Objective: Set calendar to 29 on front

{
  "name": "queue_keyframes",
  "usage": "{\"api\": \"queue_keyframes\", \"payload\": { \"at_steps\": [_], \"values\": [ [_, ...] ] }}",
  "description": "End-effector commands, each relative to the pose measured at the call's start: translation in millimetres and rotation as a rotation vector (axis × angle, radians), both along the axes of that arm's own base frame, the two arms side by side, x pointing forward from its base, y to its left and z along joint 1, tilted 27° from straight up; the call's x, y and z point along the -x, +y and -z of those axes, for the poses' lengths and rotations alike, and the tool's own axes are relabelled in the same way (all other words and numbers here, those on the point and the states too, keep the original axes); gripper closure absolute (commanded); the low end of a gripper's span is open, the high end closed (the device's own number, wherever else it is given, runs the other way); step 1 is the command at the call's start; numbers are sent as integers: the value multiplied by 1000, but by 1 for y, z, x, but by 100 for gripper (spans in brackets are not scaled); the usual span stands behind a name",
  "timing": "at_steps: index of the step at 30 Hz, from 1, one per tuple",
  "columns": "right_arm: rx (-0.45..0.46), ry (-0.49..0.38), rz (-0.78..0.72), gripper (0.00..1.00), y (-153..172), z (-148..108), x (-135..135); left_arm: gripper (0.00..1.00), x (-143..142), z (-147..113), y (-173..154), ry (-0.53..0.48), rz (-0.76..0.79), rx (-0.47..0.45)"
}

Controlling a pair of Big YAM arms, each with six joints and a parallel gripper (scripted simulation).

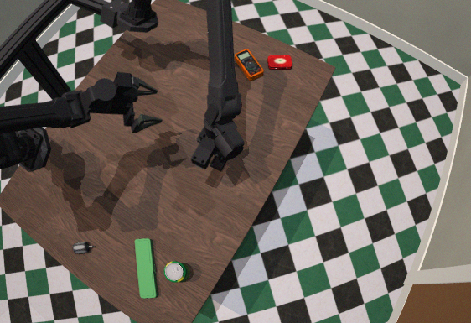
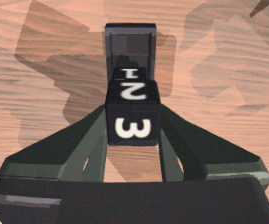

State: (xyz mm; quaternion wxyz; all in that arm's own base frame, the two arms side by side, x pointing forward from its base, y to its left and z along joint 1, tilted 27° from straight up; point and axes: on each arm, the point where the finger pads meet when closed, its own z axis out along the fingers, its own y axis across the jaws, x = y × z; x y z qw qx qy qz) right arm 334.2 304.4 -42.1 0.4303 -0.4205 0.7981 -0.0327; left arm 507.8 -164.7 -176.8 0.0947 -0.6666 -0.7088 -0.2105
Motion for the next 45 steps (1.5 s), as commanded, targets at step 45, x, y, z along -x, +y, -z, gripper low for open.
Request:
{"api": "queue_keyframes", "payload": {
  "at_steps": [45],
  "values": [
    [-7,8,-31,0,27,16,-12,76,-3,-6,150,-193,-440,60]
  ]
}}
